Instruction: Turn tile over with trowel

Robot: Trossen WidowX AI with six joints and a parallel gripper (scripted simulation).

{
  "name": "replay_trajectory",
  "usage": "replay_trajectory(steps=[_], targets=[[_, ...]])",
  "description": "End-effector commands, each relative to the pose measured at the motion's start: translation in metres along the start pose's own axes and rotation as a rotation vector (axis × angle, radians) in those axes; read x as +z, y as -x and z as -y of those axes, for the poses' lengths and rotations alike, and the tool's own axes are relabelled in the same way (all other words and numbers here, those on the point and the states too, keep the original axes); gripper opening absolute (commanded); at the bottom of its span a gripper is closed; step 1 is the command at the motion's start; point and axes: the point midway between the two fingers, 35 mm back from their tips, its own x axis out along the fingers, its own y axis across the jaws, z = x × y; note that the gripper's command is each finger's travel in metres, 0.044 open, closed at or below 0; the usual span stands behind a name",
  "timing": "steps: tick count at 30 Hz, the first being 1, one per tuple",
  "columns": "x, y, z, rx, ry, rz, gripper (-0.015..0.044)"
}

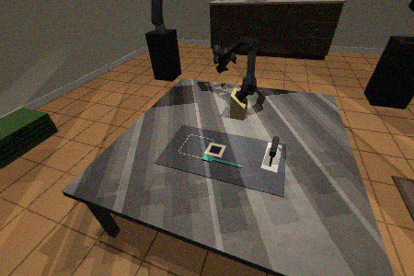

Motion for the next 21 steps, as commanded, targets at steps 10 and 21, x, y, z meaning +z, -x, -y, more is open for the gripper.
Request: replay_trajectory(steps=[10,21], targets=[[0.0001,0.0002,0.0001,0.000,0.000,0.000,0.0137],[0.0002,0.0003,0.0001,0.000,0.000,0.001,0.0100]])
